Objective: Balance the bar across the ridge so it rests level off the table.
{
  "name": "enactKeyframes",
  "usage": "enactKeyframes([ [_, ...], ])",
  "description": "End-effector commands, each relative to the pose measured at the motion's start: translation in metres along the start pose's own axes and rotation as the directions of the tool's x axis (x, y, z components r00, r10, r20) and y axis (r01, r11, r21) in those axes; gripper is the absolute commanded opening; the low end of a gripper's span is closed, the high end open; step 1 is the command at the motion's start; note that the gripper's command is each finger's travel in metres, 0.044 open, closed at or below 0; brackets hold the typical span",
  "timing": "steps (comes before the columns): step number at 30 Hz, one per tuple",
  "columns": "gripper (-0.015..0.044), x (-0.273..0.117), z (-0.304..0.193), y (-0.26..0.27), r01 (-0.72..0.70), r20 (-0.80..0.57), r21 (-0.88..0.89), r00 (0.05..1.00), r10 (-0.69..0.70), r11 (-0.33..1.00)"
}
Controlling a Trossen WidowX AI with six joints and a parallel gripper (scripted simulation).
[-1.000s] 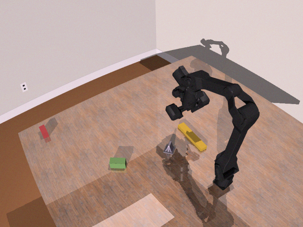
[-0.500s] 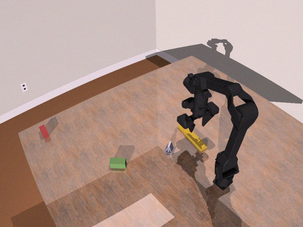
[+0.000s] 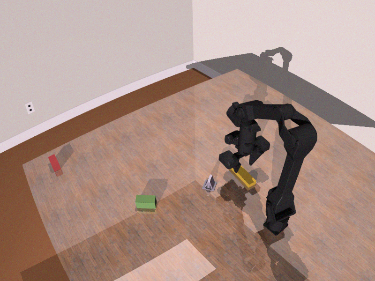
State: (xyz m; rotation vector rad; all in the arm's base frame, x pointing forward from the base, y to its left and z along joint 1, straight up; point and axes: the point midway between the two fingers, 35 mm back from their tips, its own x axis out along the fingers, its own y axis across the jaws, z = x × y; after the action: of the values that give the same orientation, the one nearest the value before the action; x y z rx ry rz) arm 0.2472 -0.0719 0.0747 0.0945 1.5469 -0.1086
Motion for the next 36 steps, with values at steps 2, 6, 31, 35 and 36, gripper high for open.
enactKeyframes([
  [2, 0.0315, 0.006, 0.0, 0.001, -0.004, 0.001, -0.003, 1.0, 0.004, 1.0],
  [6, 0.0315, 0.012, 0.0, 0.001, -0.004, 0.001, -0.003, 1.0, 0.004, 1.0],
  [31, 0.0315, 0.029, 0.0, 0.001, -0.004, 0.001, -0.003, 1.0, 0.004, 1.0],
  [35, 0.0236, 0.028, -0.001, 0.0, 0.0, -0.001, 0.0, 1.0, 0.0, 1.0],
  [36, 0.021, 0.028, -0.001, 0.0, 0.0, -0.001, 0.0, 1.0, 0.0, 1.0],
])
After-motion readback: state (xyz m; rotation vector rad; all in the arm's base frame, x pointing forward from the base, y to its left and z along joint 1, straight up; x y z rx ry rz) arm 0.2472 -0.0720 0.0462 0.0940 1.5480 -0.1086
